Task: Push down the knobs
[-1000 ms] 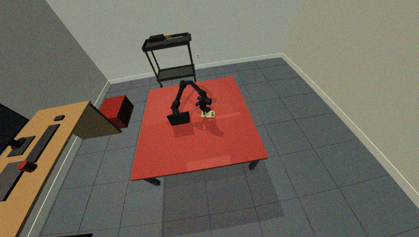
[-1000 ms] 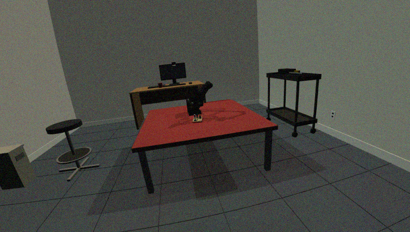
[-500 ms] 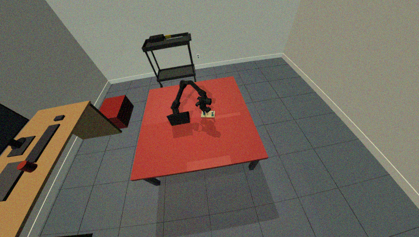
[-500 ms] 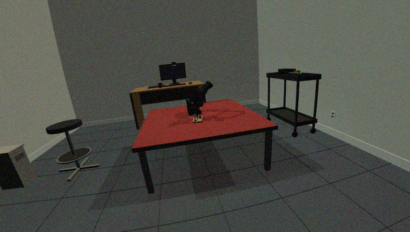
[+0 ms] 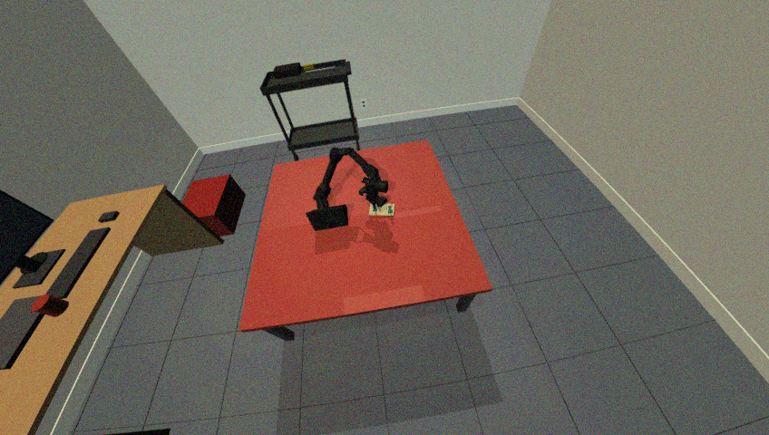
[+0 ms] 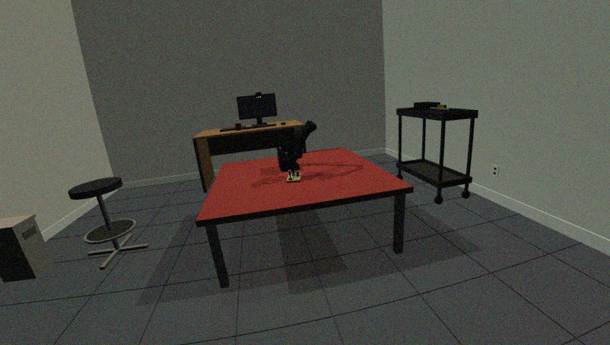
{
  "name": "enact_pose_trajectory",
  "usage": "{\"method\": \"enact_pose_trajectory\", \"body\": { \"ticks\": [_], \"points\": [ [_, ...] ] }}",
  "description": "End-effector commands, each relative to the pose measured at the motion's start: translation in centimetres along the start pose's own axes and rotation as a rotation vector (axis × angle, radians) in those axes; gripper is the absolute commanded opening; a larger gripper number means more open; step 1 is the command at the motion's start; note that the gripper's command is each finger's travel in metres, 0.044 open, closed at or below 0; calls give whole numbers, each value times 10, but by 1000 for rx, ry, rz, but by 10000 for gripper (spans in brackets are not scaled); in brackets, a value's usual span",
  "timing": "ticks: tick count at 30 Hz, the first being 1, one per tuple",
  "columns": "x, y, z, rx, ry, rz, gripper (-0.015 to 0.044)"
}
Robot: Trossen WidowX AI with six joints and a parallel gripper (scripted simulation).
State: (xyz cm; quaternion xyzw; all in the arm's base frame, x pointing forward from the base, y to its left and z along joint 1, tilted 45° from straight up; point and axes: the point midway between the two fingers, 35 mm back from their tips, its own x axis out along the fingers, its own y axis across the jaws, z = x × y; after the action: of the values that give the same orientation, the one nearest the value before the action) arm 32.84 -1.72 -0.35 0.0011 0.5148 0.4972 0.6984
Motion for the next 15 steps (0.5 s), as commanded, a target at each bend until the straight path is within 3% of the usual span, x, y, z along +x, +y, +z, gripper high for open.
{"method": "enact_pose_trajectory", "body": {
  "ticks": [1,15],
  "points": [
    [5,1,1,0,1,7,0],
    [7,1,1,0,1,7,0]
  ]
}}
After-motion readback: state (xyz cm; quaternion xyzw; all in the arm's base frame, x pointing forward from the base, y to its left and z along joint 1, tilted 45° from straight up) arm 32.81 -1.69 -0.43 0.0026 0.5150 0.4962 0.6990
